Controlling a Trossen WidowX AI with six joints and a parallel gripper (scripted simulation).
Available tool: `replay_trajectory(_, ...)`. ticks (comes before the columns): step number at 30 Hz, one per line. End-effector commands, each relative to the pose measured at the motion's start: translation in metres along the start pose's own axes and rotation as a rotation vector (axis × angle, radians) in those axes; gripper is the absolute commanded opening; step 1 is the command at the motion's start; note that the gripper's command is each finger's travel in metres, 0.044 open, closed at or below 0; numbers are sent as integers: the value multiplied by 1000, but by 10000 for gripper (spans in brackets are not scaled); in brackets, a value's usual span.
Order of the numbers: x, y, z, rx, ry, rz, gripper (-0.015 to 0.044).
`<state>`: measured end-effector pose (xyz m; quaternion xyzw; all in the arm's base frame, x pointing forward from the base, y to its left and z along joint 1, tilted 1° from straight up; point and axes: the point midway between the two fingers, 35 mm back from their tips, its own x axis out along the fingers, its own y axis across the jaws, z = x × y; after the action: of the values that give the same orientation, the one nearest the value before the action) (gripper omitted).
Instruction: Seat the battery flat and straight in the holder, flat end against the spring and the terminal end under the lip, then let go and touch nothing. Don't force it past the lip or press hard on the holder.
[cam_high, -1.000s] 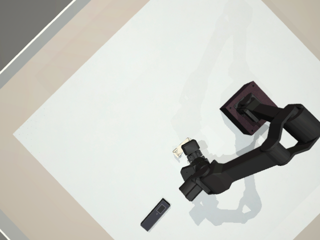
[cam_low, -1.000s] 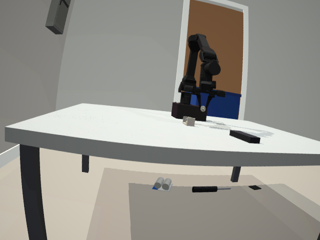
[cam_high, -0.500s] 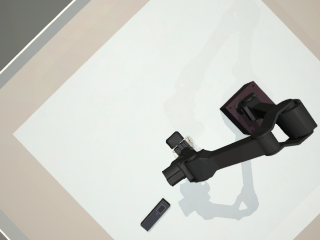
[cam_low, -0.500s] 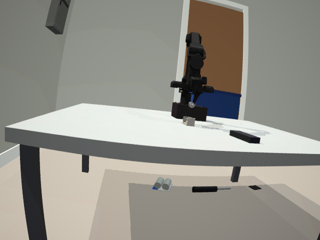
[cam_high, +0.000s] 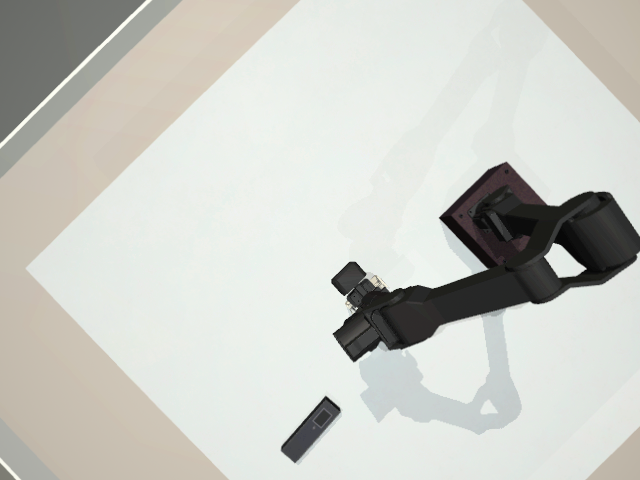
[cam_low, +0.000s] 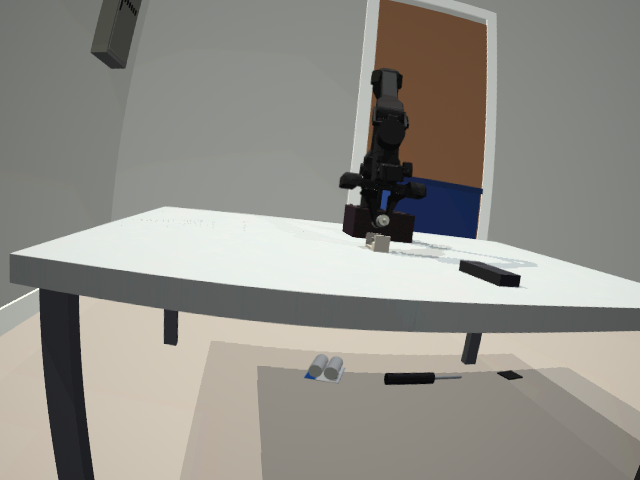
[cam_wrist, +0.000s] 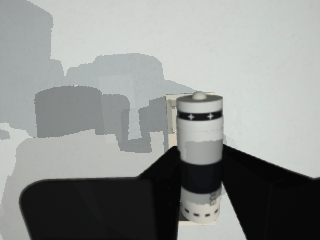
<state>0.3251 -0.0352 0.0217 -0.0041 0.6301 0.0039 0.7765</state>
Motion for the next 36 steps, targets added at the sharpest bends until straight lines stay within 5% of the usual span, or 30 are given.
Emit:
replay_trajectory(1, 6, 1, -2, 5, -40, 3, 78)
replay_trajectory(36, 27, 1, -10, 13, -263, -5, 78)
